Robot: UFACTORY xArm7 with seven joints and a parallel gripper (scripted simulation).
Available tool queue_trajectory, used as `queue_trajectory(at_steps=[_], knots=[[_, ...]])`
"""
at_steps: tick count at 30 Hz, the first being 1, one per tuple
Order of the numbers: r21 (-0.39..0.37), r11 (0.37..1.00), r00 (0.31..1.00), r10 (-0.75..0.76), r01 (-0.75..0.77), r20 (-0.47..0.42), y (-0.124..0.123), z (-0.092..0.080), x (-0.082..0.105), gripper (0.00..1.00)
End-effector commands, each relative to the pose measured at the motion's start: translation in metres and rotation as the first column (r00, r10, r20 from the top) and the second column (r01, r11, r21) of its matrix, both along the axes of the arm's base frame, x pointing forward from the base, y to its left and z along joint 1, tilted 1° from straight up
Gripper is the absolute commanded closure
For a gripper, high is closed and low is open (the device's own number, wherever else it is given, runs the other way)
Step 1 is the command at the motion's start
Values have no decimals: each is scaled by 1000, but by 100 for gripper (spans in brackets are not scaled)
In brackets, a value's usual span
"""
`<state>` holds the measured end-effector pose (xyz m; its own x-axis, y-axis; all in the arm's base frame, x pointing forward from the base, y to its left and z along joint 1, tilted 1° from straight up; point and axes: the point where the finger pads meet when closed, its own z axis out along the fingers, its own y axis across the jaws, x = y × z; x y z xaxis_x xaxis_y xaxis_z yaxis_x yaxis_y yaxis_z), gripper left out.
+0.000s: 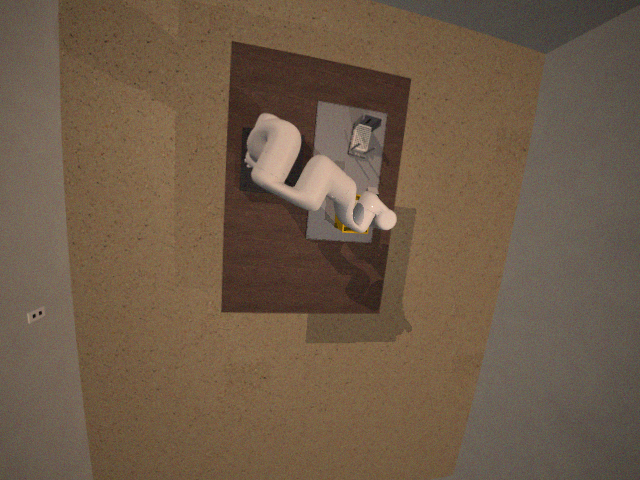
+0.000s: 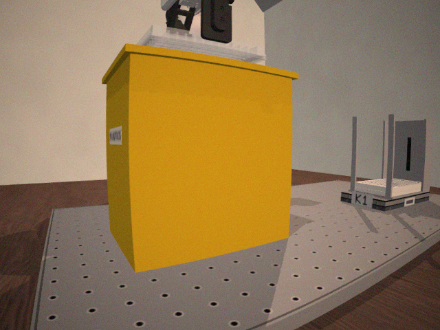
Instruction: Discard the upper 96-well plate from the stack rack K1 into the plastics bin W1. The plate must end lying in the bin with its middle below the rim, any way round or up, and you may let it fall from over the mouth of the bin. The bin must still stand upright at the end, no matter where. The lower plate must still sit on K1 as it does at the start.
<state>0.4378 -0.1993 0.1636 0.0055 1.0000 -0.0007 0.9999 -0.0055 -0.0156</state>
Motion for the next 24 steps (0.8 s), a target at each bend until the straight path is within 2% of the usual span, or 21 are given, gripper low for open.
queue_trajectory(at_steps=[1, 21, 22, 24], knots=[[-2, 1000, 1000, 0, 0, 4, -1, 1, 1, 100], [-2, 1000, 1000, 0, 0, 4, -1, -2, 1, 100], [-2, 1000, 1000, 0, 0, 4, -1, -2, 1, 0], [-2, 1000, 1000, 0, 0, 4, -1, -2, 1, 0]])
